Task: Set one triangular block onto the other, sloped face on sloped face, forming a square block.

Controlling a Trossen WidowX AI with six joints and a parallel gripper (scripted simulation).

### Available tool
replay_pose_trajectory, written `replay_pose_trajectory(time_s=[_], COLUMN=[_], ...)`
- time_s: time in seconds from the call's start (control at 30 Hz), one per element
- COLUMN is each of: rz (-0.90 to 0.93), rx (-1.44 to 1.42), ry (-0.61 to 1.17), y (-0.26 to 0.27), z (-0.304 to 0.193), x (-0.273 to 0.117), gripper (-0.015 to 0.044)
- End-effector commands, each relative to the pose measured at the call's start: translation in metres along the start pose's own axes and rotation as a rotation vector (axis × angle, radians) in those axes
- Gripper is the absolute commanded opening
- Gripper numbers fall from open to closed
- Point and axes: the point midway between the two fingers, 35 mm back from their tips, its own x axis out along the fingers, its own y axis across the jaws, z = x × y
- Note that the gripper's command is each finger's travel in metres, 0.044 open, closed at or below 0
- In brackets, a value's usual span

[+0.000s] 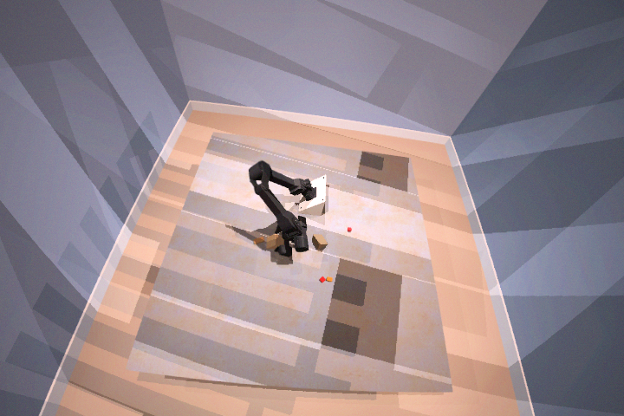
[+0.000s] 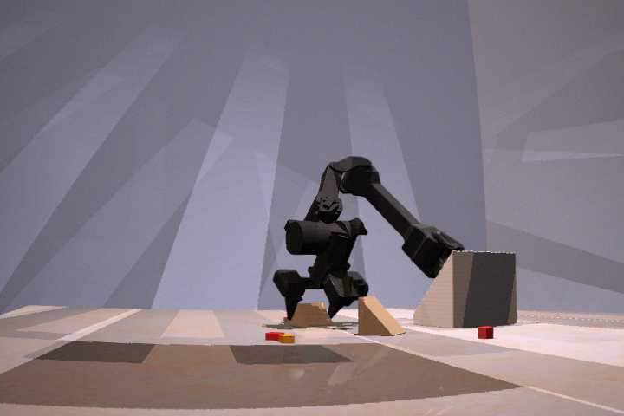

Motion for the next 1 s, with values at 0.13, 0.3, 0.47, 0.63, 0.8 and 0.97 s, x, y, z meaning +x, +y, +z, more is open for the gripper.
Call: replay_pose_trajectory(time_s=[0.13, 0.3, 0.47, 0.63, 0.8, 0.97], rz=[0.001, 0.001, 0.001, -0.002, -0.022, -0.038], rx=[-0.001, -0.001, -0.001, -0.005, -0.029, -0.056], ry=[0.000, 0.000, 0.000, -0.003, -0.021, -0.036], y=[0.000, 0.000, 0.000, 0.000, -0.003, -0.005], z=[0.000, 0.000, 0.000, -0.001, -0.007, -0.016], x=[0.000, 0.000, 0.000, -0.002, -0.017, -0.033], gripper=[0.0361, 0.0269, 0.0236, 0.0105, 0.0000, 0.0000])
